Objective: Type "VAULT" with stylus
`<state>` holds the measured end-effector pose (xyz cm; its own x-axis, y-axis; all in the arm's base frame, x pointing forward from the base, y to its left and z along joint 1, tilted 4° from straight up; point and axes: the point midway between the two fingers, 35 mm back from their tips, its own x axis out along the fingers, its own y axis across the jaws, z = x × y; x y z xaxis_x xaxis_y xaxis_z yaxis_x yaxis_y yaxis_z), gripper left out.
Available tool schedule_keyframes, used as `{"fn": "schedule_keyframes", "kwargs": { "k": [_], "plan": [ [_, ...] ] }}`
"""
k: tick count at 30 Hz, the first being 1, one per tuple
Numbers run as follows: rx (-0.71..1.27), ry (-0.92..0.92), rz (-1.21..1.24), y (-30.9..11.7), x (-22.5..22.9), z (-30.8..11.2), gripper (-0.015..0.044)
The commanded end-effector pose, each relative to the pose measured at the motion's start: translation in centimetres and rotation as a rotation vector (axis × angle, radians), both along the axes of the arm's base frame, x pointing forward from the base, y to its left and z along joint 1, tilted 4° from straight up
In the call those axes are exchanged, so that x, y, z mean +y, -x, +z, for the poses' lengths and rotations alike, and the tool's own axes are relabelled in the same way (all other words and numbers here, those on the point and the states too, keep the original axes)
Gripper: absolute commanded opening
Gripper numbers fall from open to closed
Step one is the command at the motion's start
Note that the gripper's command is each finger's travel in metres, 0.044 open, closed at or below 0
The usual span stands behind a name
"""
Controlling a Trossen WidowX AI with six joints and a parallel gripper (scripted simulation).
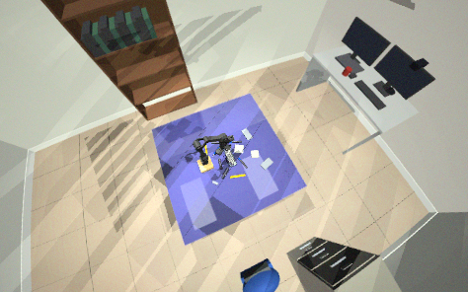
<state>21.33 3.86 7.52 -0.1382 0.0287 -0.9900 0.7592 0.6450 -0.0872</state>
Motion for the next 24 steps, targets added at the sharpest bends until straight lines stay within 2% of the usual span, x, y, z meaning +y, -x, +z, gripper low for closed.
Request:
{"fn": "schedule_keyframes", "kwargs": {
  "k": [1,24],
  "plan": [
    [0.12,0.24,-0.648,2.7,2.5,-1.0,0.015],
    [0.035,0.618,-1.511,5.6,4.3,-1.6,0.015]
  ]
}}
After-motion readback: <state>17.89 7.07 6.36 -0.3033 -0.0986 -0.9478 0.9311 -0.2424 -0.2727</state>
